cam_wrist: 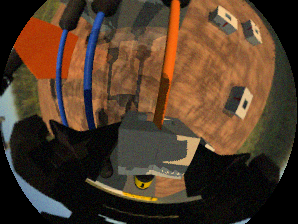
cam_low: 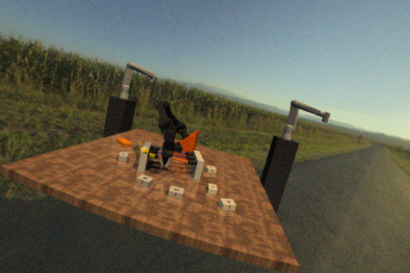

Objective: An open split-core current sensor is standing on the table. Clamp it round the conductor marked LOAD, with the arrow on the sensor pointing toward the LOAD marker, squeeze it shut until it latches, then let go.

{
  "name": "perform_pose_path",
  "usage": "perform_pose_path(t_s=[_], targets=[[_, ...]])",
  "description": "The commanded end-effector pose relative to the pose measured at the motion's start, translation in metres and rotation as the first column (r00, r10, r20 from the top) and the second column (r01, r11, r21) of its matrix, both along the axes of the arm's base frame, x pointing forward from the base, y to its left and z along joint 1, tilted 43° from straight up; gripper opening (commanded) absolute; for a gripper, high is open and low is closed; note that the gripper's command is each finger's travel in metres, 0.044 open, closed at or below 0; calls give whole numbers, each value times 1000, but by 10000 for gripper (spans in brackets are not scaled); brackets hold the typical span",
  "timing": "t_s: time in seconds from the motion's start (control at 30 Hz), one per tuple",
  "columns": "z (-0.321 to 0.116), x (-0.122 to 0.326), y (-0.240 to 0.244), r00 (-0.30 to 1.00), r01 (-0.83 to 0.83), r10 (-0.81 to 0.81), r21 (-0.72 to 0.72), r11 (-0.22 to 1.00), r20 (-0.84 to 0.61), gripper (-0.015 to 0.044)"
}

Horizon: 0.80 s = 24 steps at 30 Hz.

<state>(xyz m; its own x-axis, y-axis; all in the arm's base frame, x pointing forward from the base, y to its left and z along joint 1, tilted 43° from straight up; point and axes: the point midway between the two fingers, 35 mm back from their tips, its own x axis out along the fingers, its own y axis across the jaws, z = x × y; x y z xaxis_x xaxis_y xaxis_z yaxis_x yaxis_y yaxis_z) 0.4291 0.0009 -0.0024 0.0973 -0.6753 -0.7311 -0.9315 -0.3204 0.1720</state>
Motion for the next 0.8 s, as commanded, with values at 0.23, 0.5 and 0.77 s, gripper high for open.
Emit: perform_pose_path(t_s=[0.23,0.5,0.77], targets=[[0,0,0,1000,0,0,0,1000,1,0],[0,0,0,1000,0,0,0,1000,0,26],[0,0,0,1000,0,0,0,1000,0,236]])
